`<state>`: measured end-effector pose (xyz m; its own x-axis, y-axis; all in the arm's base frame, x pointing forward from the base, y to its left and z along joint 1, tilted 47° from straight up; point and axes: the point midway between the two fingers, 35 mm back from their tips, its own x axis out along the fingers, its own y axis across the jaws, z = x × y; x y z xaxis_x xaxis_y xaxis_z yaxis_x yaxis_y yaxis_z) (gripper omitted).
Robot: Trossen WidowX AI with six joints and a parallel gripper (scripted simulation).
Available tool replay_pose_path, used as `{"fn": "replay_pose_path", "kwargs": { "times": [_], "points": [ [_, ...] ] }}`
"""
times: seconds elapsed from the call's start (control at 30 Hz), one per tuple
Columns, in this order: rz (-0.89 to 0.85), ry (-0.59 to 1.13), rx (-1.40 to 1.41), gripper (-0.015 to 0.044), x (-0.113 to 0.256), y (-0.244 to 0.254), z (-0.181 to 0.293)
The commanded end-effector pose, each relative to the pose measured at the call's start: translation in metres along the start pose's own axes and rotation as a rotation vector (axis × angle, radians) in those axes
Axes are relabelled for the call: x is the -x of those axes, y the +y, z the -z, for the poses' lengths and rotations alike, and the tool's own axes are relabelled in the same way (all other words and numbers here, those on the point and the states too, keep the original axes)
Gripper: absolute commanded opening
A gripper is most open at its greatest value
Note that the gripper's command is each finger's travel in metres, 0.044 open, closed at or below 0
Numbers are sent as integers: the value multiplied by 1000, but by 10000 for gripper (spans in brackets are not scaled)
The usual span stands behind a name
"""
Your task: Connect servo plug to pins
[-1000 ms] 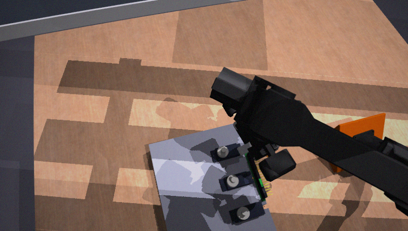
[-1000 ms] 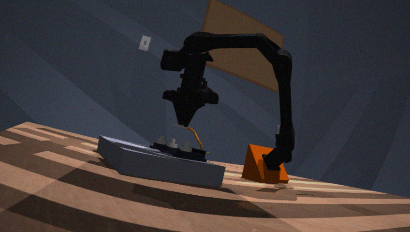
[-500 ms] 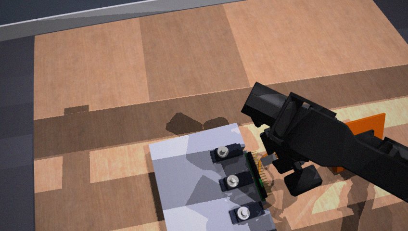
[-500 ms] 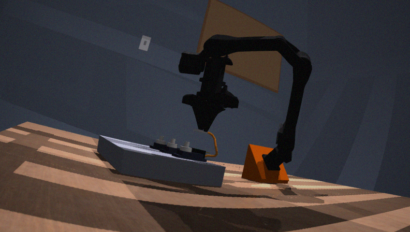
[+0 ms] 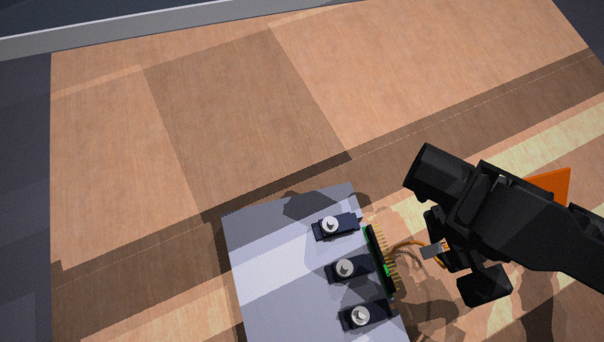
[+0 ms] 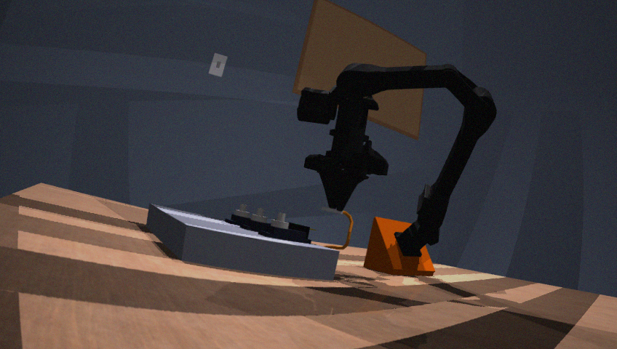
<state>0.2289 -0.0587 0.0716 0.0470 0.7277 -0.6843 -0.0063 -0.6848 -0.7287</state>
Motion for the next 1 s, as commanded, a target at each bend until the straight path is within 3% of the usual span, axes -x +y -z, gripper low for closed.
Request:
{"fn": "replay_pose_path", "kwargs": {
  "times": [0.0,0.33,0.97],
  "points": [
    [-8,3,-11,0,-3,-4,-7],
    [-7,4,-11,0,-41,-4,-7],
    [-7,5,-10,0,-40,-4,30]
  ]
}}
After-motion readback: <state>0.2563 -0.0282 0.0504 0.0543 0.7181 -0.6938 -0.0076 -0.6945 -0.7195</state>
